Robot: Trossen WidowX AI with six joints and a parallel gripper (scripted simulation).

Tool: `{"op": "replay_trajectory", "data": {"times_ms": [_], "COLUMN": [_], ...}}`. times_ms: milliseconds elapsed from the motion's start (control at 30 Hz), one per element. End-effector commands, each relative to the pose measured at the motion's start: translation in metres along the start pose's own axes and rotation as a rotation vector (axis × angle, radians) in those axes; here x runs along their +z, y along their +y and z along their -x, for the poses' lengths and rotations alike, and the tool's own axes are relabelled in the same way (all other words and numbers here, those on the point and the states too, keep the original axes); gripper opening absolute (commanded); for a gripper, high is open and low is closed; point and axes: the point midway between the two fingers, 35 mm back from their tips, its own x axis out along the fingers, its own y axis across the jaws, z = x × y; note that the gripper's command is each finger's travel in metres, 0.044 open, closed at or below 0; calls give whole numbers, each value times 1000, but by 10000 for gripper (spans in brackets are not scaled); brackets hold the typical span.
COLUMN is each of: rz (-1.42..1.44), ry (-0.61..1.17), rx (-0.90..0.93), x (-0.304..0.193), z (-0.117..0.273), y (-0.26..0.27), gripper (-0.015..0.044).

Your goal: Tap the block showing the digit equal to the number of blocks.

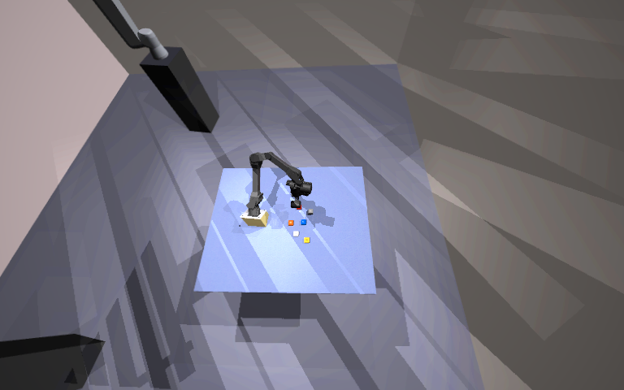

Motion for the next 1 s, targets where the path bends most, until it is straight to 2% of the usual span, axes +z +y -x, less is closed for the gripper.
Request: {"op": "replay_trajectory", "data": {"times_ms": [0, 433, 700, 967], "rz": [-2, -2, 1, 1], "ry": [-2, -2, -5, -5], "rx": [6, 5, 4, 4], "x": [0, 2, 80, 82], "z": [1, 1, 1, 1], "y": [3, 3, -33, -35], "gripper": [400, 400, 400, 400]}}
